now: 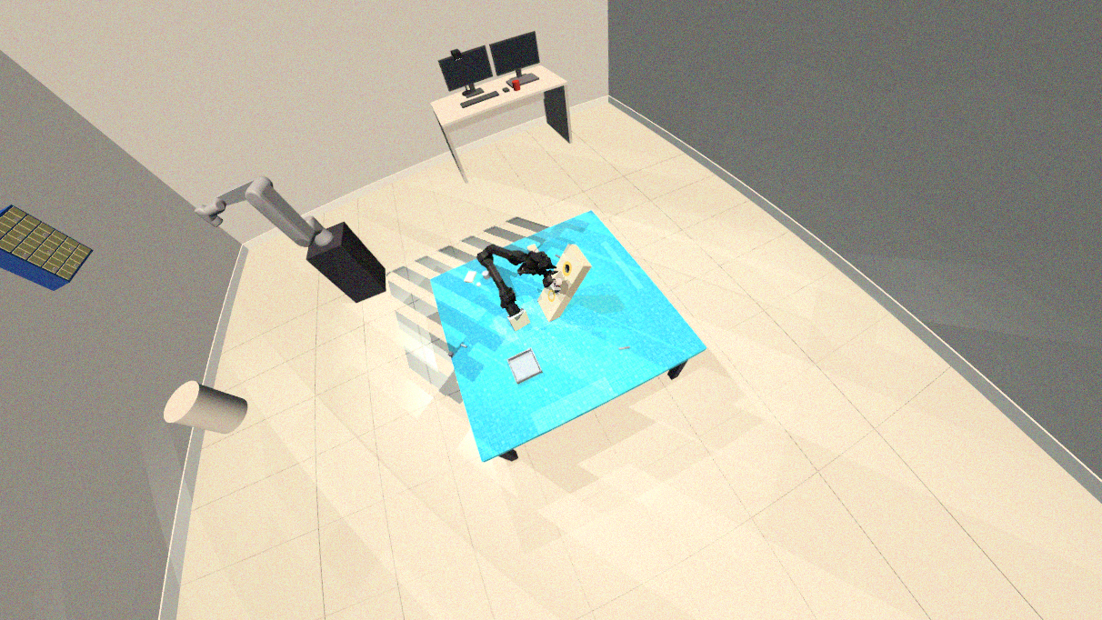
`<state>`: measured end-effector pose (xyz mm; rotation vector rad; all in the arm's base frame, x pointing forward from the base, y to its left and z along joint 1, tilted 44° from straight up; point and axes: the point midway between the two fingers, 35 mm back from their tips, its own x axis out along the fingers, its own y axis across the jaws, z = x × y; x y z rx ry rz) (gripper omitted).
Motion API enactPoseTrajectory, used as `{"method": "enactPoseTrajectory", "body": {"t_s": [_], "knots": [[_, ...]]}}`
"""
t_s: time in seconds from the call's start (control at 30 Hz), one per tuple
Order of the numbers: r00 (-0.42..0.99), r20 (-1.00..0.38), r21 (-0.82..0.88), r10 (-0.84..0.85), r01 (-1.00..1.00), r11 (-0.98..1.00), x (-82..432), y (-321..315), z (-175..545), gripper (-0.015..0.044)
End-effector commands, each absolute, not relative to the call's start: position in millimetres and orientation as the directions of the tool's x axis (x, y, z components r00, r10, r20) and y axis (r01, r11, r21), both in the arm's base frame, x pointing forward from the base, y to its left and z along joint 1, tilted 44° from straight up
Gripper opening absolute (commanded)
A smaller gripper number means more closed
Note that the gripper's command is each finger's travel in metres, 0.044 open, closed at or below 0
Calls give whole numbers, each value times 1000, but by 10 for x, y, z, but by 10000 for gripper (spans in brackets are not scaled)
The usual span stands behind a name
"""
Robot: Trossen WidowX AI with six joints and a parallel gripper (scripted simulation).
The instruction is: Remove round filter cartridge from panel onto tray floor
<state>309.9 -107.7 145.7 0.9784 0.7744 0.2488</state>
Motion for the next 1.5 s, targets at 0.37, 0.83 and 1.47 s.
{"method": "enactPoseTrajectory", "body": {"t_s": [0.37,0.83,1.47], "knots": [[707,-478,822,521,151,550,3255,-1400,1810,260],[425,-644,697,636,-17,717,2840,-1022,1307,305],[345,-667,680,660,-80,729,2780,-739,1021,305]]}}
